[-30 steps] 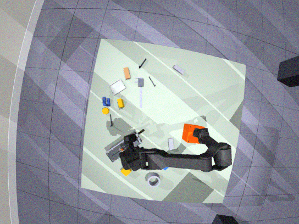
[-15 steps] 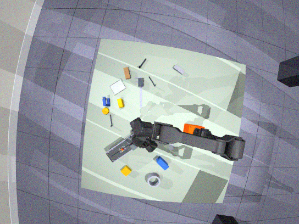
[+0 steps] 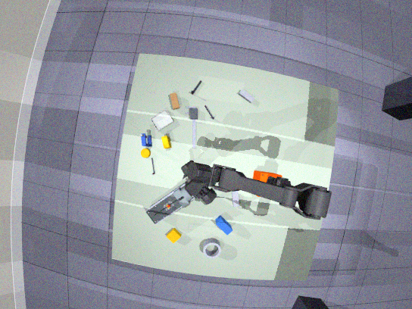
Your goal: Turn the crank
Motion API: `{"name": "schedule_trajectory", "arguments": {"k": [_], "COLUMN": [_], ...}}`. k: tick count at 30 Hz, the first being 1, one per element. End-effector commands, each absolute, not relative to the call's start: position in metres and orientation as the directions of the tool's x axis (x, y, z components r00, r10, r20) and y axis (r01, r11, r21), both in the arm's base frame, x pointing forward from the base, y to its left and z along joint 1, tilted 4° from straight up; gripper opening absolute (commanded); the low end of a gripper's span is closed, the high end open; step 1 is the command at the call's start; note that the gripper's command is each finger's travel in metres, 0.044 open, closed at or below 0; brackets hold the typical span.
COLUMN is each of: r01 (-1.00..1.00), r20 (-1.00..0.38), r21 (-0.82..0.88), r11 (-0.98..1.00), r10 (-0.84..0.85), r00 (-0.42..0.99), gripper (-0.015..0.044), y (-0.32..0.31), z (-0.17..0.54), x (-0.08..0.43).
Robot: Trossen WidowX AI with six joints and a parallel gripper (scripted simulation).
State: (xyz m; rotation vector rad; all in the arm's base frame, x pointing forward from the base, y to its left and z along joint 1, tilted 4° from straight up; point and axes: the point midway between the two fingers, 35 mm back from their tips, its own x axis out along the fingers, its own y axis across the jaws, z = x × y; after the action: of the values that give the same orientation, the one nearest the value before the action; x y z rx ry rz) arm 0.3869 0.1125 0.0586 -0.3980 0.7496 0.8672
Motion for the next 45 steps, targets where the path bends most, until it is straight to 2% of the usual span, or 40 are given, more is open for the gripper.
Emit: {"name": "schedule_trajectory", "arguments": {"k": [1,45], "r01": [-0.804,-0.804], "r20": [-0.738,-0.738], "r21": [-0.007,-0.006], "r11": [0.595,0.595], "r10": [0.540,0.540], "r00": [0.406,0.405], "gripper": [0.0440,0.0440], "y": [0.112,0.109], "z": [0.032,-0.038], "x": [0.382,0.378]}}
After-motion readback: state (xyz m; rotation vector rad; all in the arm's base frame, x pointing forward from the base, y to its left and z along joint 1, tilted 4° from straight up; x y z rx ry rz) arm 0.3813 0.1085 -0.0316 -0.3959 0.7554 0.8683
